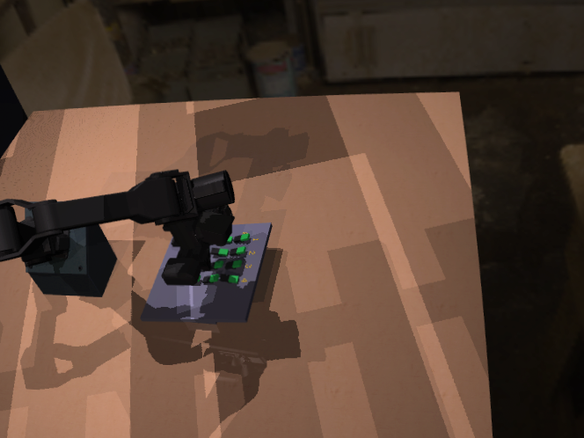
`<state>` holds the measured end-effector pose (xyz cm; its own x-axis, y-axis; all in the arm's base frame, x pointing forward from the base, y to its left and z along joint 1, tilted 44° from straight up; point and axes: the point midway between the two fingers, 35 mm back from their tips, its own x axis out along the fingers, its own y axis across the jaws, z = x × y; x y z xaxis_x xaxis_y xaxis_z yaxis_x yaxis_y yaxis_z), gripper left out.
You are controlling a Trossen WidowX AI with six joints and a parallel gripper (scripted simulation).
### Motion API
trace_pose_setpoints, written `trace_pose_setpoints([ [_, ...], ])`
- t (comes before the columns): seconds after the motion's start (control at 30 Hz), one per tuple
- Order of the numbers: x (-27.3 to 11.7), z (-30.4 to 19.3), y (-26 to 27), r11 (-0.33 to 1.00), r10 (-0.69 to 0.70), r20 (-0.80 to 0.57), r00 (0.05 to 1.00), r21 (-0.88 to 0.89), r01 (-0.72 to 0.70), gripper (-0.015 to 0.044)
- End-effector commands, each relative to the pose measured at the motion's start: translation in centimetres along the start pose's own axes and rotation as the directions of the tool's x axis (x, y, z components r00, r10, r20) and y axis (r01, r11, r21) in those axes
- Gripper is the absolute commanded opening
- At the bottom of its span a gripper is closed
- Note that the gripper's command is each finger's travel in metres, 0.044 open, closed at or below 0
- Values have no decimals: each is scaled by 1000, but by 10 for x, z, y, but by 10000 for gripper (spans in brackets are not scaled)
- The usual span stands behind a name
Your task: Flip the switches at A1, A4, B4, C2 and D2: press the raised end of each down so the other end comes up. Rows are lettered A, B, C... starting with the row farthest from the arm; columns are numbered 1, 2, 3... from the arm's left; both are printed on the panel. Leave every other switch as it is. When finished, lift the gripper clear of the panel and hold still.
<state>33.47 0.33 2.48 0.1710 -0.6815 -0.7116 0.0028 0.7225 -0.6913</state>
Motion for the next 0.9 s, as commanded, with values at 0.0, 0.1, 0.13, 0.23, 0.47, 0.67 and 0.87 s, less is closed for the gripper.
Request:
trace_pose_setpoints([
  [0.0,5,1,2,1000,4,8,1000,-6,-4,0],
  [0.1,10,1,2,1000,4,8,1000,-6,-4,0],
  [0.13,11,1,2,1000,4,8,1000,-6,-4,0],
  [0.23,13,1,2,1000,4,8,1000,-6,-4,0],
  [0.47,24,2,2,1000,4,8,1000,-6,-4,0],
  [0.67,24,2,2,1000,4,8,1000,-6,-4,0],
  [0.87,24,2,2,1000,4,8,1000,-6,-4,0],
])
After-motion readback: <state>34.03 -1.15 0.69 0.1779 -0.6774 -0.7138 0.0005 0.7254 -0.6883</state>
